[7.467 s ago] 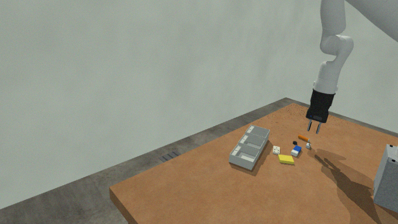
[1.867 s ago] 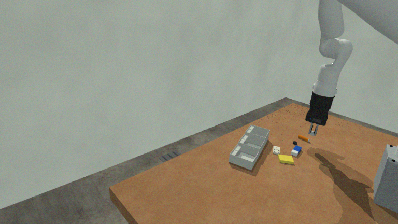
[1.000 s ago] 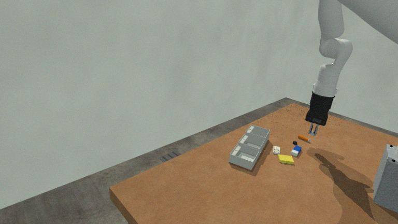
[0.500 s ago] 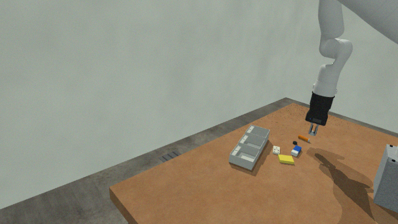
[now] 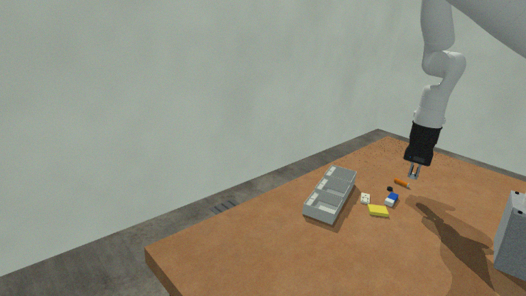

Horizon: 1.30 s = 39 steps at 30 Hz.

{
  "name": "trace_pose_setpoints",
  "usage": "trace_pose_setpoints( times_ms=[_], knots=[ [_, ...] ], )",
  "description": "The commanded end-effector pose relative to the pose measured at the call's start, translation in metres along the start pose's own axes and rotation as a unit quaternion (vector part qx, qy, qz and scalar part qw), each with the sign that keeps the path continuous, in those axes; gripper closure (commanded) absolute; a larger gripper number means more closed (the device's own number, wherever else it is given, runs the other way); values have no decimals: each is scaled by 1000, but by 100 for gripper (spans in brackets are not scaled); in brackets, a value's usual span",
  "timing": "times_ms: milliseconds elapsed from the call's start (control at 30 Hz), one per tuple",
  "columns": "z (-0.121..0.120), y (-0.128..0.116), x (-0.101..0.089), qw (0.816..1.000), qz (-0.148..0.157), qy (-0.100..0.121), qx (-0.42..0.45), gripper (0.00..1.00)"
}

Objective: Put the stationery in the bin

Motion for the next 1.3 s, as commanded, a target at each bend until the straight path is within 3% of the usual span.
trace_pose_setpoints(
  times_ms=[0,433,1267],
  knots=[
    [-1,0,-1,1000,0,1,-1,68],
    [0,-1,-9,1000,0,0,0,68],
    [-89,-107,-8,1000,0,-1,-1,68]
  ],
)
Point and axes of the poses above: the point where the finger pads meet when closed, its own x axis out along the fingers, its own z axis across the jaws, y = z × x, the point moved 9 cm from there along -x, back along the fingers, and after that the axes turned 4 degrees about x, right-handed, at the moved point
